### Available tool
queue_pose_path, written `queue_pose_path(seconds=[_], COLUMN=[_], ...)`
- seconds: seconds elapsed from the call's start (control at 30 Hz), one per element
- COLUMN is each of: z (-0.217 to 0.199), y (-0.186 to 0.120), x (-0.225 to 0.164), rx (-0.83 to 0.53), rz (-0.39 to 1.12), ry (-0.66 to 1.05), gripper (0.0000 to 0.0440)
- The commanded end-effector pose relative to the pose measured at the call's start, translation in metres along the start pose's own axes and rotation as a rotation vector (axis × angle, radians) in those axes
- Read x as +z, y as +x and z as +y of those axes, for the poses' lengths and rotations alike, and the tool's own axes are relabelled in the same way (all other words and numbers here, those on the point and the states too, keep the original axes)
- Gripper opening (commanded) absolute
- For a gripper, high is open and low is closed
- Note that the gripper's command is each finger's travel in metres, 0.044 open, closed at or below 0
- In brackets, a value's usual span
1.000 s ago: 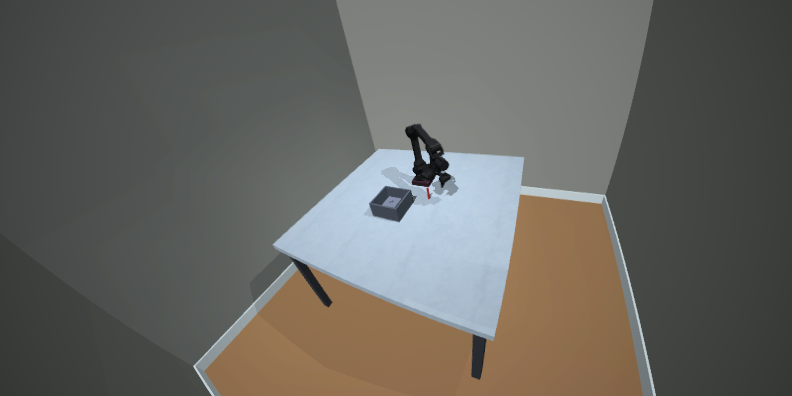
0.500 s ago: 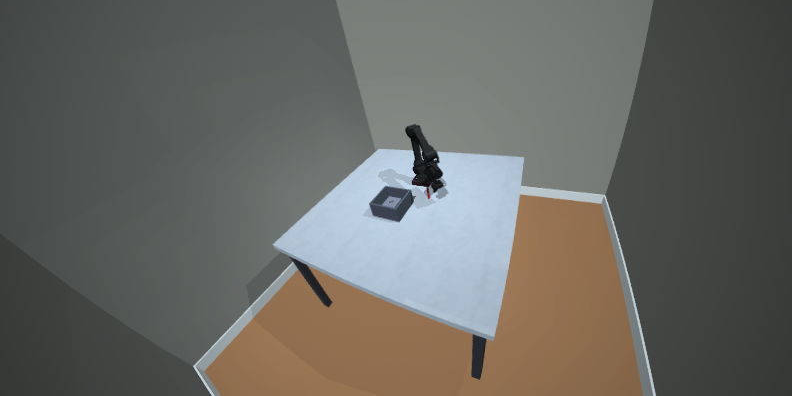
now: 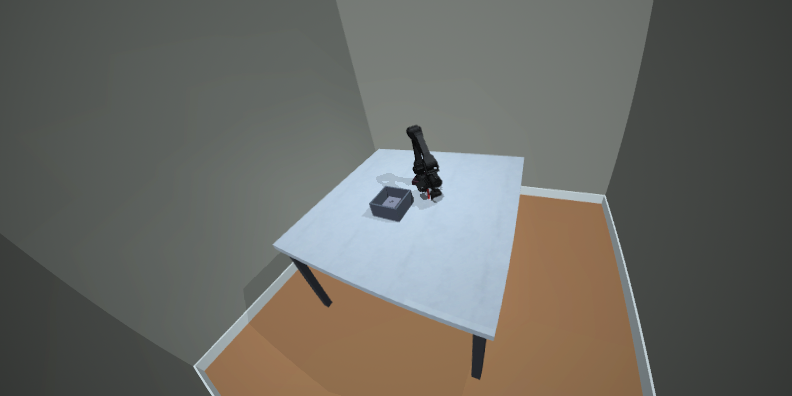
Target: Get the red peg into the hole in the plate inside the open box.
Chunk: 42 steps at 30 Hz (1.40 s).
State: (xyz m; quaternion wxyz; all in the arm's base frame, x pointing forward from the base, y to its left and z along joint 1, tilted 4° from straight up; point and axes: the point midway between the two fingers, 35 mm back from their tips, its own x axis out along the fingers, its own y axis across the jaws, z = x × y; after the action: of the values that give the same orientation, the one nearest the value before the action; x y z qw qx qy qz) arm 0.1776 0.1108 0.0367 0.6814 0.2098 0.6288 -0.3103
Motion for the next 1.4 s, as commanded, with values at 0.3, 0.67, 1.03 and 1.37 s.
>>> queue_pose_path(seconds=[0.3, 0.67, 1.03, 1.37], z=[-0.007, -0.011, -0.018, -0.031], y=[0.018, -0.022, -0.077, -0.097], x=[0.004, 0.037, 0.077, 0.119], rx=[-0.072, -0.059, -0.007, 0.007], rz=[0.001, -0.118, -0.223, -0.285], ry=[0.012, 0.005, 0.080, 0.220], gripper=[0.0009, 0.0000, 0.0000, 0.0000])
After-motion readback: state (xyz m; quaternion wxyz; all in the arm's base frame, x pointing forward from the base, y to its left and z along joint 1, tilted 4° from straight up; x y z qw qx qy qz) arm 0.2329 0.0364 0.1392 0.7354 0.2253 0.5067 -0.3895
